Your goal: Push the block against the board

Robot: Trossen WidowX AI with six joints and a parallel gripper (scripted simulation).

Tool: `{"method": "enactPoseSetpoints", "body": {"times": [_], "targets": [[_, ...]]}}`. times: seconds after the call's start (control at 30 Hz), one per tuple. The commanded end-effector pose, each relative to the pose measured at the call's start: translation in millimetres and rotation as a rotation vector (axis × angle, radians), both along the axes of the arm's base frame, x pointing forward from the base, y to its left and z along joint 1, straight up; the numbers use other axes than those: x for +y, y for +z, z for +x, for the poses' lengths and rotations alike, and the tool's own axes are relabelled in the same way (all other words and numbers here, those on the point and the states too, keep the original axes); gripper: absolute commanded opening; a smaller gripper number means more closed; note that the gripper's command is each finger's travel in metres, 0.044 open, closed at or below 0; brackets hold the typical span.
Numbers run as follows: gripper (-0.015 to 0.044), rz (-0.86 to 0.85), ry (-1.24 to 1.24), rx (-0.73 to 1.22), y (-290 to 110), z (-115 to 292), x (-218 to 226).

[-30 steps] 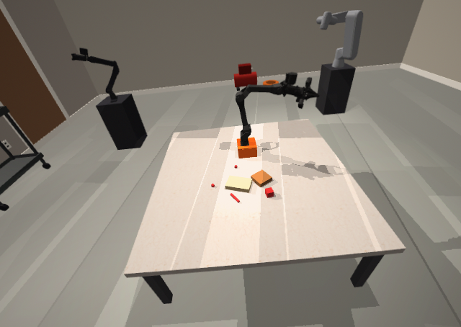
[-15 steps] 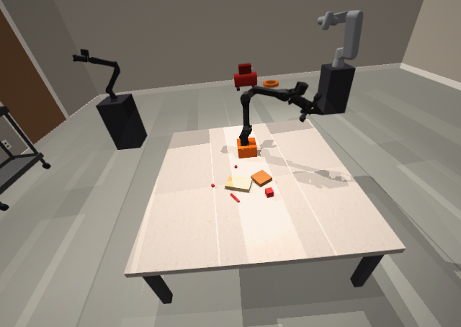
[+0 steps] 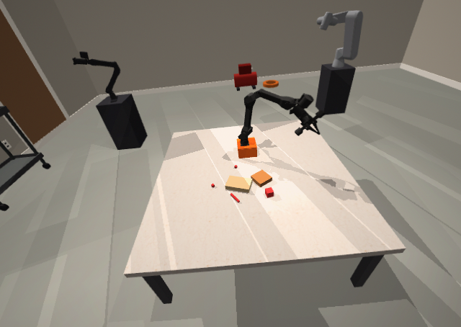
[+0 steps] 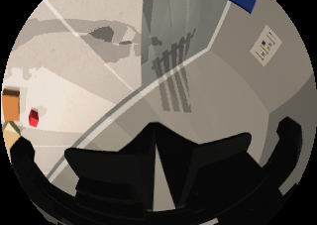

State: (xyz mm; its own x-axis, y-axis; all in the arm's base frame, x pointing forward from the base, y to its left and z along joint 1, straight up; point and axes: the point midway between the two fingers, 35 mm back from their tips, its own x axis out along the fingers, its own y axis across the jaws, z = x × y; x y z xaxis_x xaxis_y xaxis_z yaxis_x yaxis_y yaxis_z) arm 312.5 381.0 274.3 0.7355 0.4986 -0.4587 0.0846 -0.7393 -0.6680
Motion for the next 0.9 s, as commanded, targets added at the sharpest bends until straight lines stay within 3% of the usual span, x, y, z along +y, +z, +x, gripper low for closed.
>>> {"method": "enactPoseSetpoints", "body": {"times": [0.0, 0.5, 0.87], "targets": [[0.0000, -0.020, -0.073, 0.074, -20, 29, -17], [0.0000, -0.042, -0.387, 0.327, -85, 116, -113], [0.0000, -0.037, -0.565, 0.478, -124, 152, -179]]}}
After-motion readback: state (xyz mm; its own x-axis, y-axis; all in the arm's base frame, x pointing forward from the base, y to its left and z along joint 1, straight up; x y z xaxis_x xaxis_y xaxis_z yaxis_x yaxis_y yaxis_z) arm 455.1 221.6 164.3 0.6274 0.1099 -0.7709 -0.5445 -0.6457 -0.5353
